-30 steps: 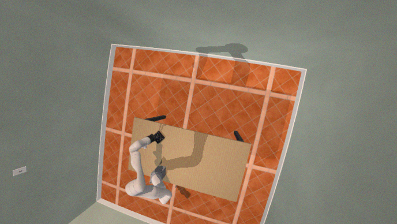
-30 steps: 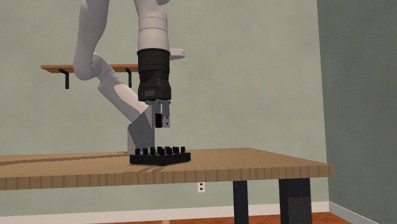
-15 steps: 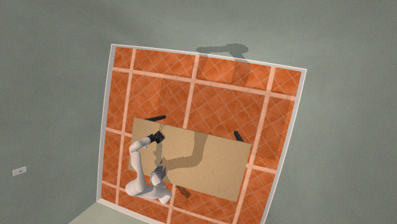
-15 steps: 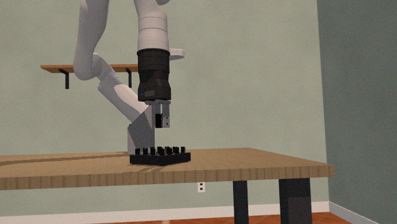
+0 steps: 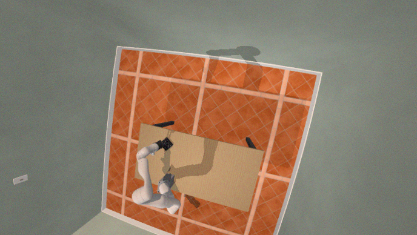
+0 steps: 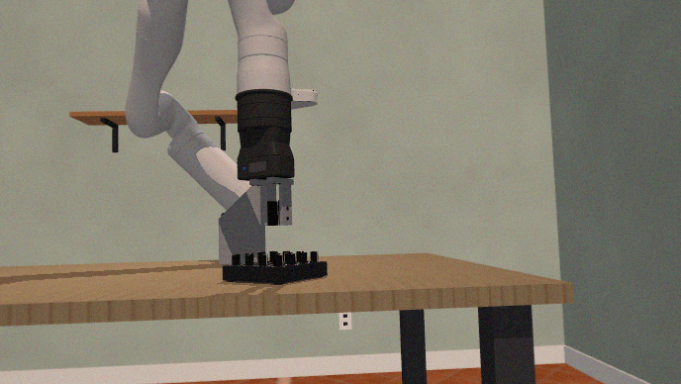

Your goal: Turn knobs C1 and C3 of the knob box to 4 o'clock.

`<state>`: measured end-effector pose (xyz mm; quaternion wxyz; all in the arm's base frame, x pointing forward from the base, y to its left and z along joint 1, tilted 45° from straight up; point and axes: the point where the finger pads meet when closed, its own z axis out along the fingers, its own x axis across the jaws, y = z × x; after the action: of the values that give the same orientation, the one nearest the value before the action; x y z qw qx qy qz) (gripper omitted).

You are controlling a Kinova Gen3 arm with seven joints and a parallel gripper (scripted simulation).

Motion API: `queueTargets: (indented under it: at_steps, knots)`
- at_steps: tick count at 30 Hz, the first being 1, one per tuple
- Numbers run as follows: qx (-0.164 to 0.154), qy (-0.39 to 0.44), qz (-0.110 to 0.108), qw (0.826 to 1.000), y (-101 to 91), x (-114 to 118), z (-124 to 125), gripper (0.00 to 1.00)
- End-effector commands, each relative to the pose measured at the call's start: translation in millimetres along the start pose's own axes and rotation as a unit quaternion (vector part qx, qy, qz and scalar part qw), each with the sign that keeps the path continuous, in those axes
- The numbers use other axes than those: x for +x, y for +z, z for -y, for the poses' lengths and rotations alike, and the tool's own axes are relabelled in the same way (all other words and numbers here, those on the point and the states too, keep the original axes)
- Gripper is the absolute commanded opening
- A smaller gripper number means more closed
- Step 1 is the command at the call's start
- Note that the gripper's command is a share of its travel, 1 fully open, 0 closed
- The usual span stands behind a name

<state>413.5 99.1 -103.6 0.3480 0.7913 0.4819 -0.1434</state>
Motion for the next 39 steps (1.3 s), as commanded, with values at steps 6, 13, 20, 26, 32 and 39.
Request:
queueTargets:
  at_steps: [6,13,20,26,32,39]
  knots:
    - [-0.001,-0.004,0.002,1.0,12.5,-2.2,-1.5,0.46]
    - [-0.001,-0.004,0.002,1.0,21.6,-2.4,-1.4,0.46]
    - [-0.001,-0.004,0.002,1.0,27.0,-2.5,-1.3,0.46]
    - [-0.001,-0.004,0.002,1.0,31.6,-2.6,-1.2,0.46]
    - [-0.001,-0.004,0.002,1.0,33.3,-2.7,-1.2,0.46]
    - [-0.001,-0.004,0.002,1.0,34.2,-2.7,-1.2,0.46]
